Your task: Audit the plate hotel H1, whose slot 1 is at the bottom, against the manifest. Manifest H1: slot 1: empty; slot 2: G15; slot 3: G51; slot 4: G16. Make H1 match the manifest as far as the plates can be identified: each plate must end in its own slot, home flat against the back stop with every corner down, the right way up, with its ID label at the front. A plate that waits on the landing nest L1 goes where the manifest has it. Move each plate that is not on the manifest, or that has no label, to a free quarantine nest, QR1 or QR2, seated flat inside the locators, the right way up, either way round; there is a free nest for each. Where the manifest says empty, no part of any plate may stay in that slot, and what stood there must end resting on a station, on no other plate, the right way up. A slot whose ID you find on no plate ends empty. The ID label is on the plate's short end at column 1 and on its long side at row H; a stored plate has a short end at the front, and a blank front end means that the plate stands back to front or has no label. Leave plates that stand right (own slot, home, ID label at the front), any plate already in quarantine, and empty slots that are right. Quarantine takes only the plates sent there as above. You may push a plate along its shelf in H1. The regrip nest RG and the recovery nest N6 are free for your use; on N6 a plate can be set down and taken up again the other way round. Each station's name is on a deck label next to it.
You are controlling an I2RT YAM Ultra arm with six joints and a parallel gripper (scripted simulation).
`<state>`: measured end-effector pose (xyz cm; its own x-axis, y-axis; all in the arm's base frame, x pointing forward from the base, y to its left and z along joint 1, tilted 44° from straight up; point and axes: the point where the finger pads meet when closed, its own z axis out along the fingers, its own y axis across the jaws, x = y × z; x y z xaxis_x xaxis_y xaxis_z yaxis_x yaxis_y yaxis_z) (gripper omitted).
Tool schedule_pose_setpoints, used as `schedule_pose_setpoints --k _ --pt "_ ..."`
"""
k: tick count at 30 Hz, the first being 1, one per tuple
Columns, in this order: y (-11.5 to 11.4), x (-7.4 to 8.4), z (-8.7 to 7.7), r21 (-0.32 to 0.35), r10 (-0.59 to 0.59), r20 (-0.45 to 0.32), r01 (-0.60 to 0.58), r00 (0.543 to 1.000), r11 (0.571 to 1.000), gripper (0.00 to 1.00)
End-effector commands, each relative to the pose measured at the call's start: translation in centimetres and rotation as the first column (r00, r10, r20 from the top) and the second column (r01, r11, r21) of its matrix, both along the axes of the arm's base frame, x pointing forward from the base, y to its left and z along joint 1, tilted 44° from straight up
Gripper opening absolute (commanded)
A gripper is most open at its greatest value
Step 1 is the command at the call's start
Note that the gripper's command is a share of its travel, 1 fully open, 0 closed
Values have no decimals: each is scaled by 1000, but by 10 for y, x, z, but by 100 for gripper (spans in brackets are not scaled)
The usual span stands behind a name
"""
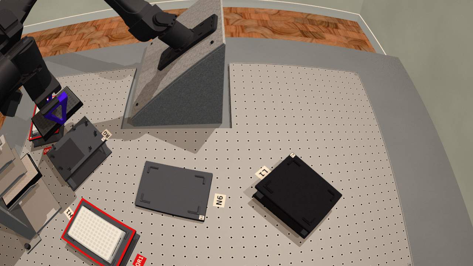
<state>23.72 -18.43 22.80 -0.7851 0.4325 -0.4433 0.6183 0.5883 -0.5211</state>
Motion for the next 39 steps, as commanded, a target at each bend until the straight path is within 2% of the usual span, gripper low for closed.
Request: schedule_pose_setpoints --k 1,22,39 --pt "-4 7 0 -10 23 20 -22 1000 1000 86" --pt "-39 12 -36 -11 23 20 -22 1000 1000 86" --pt "-40 10 -37 -11 23 20 -22 1000 1000 86"
